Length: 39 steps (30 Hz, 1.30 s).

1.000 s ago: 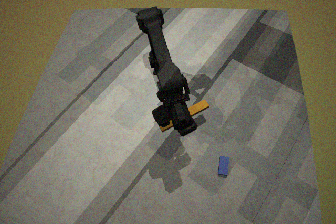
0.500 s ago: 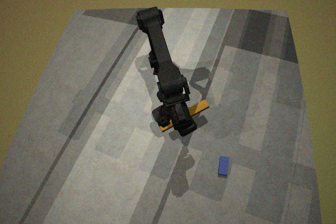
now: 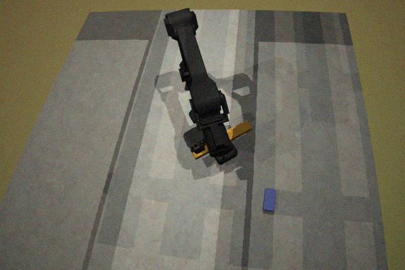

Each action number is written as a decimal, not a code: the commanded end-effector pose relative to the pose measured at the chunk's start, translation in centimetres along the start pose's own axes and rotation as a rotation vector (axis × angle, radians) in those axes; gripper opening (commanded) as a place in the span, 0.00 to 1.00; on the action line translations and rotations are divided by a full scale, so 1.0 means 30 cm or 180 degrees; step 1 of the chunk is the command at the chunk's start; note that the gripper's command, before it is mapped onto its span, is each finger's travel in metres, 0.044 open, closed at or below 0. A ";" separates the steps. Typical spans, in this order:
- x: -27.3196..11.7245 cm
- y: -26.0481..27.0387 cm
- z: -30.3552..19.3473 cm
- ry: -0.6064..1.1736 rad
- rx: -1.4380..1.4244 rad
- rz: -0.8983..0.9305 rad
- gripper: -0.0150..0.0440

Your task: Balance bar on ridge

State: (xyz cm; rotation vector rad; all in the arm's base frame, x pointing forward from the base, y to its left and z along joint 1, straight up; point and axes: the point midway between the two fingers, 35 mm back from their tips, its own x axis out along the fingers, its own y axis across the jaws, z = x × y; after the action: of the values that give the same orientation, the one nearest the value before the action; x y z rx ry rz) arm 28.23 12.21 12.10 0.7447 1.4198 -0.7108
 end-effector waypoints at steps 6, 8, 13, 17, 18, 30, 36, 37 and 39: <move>0.004 0.001 -0.003 0.0016 0.0010 0.0006 0.25; 0.004 0.001 -0.003 0.0016 0.0010 0.0006 0.25; 0.005 0.001 -0.003 0.0016 0.0010 0.0006 0.25; 0.006 0.001 -0.003 0.0016 0.0010 0.0006 0.25; 0.007 0.001 -0.003 0.0016 0.0010 0.0006 0.25; 0.010 0.000 -0.003 0.0016 0.0010 0.0006 0.25; 0.012 0.000 -0.003 0.0016 0.0010 0.0006 0.25; 0.012 0.000 -0.003 0.0016 0.0010 0.0006 0.25; 0.013 0.000 -0.002 0.0016 0.0010 0.0006 0.25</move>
State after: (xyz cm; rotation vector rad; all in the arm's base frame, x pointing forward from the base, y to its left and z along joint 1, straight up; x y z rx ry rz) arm 28.21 12.20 11.86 0.7456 1.4198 -0.7104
